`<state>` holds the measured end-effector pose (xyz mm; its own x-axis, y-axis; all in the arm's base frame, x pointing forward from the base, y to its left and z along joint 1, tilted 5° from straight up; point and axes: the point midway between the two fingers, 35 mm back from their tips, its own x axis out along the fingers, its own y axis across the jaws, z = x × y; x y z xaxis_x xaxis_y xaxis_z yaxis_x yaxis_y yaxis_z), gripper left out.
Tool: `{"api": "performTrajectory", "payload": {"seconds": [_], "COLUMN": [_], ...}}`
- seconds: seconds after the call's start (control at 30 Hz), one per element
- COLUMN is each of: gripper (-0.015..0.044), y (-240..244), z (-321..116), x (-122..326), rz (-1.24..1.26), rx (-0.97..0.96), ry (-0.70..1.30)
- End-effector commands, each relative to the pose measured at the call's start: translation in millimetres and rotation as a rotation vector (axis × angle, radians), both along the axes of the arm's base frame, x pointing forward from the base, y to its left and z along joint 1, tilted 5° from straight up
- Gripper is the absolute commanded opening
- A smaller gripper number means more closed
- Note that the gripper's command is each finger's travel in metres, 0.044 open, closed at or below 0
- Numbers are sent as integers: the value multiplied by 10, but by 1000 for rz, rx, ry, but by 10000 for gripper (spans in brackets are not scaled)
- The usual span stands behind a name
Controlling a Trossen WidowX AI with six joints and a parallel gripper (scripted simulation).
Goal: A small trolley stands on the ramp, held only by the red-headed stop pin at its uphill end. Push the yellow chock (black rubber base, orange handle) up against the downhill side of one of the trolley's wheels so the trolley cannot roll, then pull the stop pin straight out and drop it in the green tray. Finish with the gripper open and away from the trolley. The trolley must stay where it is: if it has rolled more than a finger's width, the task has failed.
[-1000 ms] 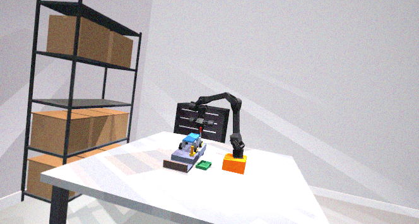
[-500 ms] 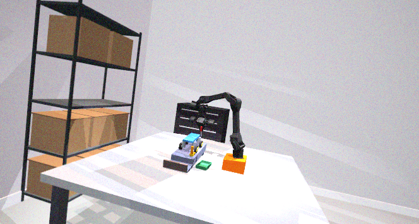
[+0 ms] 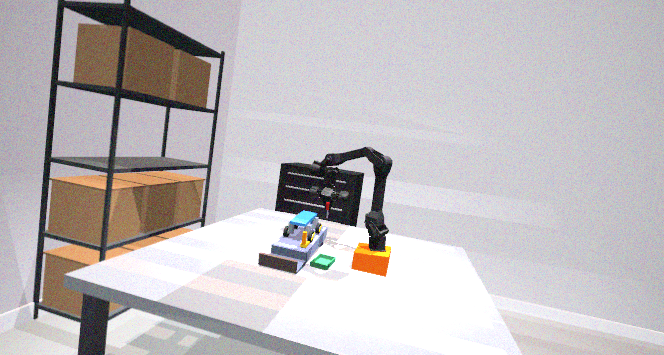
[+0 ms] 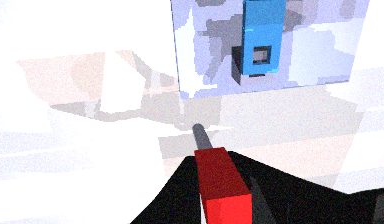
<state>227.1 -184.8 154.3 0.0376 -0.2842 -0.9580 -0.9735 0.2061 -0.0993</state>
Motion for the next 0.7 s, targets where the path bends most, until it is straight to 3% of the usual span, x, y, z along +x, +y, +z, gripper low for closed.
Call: {"api": "performTrajectory", "payload": {"seconds": [0.0, 0.27, 0.67], "gripper": [0, 0, 0], "y": [30, 76, 324], "z": [-16, -43, -80], "x": [-142, -368, -289], "rz": [3, 3, 3], "rx": [0, 0, 3], "ry": [-1, 1, 0]}}
